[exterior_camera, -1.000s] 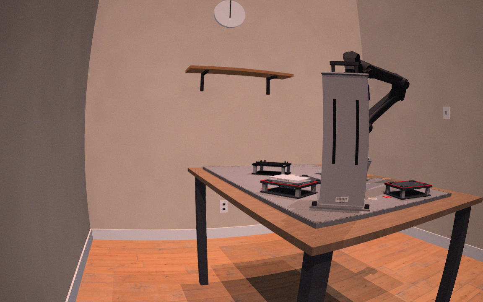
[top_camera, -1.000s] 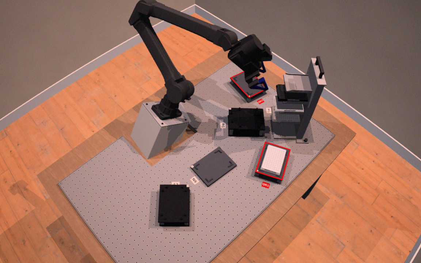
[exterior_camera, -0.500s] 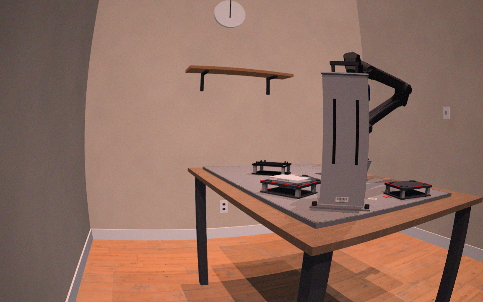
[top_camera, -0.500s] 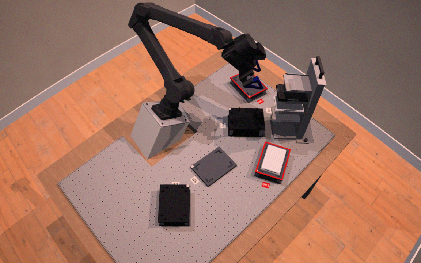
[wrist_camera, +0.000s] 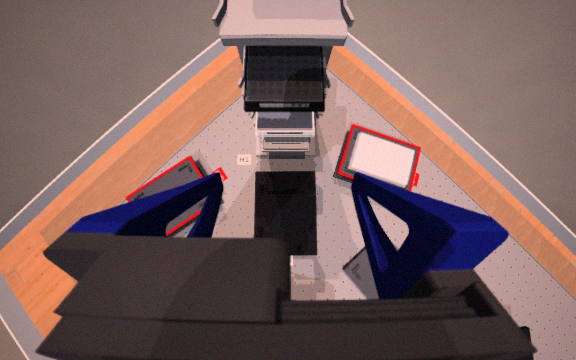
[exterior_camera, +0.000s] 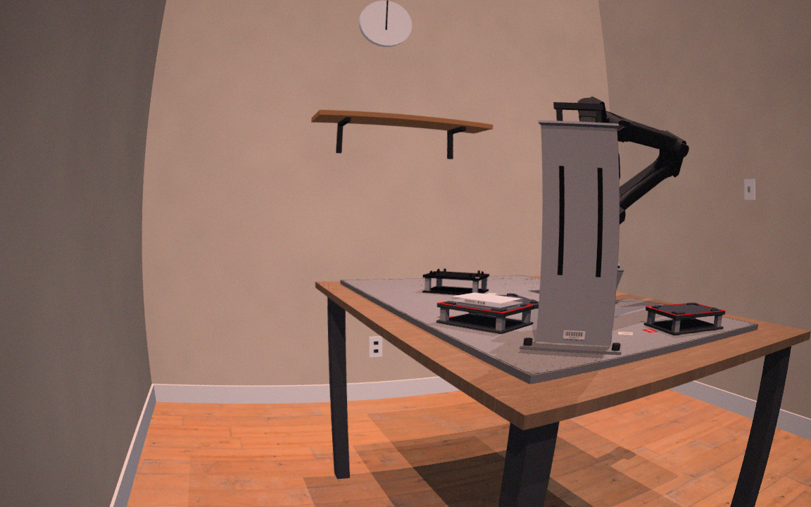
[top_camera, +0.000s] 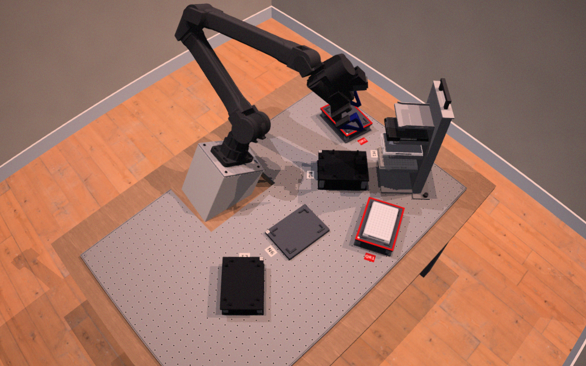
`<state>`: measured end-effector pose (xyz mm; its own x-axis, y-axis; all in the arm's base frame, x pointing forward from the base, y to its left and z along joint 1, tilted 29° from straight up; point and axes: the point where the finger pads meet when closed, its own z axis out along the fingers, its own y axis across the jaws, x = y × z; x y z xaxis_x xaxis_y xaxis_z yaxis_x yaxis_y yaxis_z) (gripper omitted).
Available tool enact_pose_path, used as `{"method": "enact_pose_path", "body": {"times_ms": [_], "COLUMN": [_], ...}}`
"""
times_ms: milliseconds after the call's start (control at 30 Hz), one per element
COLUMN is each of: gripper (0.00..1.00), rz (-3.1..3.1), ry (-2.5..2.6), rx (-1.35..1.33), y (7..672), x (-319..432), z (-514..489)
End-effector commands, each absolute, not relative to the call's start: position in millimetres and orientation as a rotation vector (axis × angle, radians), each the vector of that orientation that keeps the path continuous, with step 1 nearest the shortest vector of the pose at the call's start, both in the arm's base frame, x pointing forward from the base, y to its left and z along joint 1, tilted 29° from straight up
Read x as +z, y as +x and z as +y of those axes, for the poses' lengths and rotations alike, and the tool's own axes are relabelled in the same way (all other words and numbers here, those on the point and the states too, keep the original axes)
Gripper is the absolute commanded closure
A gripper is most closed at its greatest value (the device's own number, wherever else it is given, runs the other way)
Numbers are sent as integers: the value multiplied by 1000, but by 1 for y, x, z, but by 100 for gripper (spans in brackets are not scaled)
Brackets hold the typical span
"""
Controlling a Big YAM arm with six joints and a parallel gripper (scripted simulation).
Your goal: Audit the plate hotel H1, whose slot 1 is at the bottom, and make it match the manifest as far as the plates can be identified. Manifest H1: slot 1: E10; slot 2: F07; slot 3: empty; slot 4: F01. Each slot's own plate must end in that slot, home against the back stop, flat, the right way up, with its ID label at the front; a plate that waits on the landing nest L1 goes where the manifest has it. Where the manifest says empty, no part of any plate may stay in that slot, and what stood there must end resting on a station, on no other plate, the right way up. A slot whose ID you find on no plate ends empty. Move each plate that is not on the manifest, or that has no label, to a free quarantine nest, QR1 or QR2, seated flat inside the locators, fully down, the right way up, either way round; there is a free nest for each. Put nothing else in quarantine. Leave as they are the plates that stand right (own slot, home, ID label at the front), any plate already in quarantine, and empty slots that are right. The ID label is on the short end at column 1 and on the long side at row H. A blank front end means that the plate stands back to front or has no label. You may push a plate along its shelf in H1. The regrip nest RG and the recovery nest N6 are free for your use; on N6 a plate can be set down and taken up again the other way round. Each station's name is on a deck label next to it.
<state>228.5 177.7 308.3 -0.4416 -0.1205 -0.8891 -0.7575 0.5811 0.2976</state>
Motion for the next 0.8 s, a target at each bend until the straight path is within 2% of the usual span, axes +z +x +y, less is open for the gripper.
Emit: {"method": "enact_pose_path", "body": {"times_ms": [0,33,67,133,600,633,767], "gripper": [0,0,0,0,0,0,0], "rz": [1865,1865,1805,1866,1879,1836,1882], "ry": [-713,-713,-721,-713,-710,-713,-709], "rx": [895,895,881,896,900,893,901], "y": [226,226,227,226,229,231,229], "x": [321,321,353,316,295,319,287], "z": [182,182,183,185,195,197,199]}}
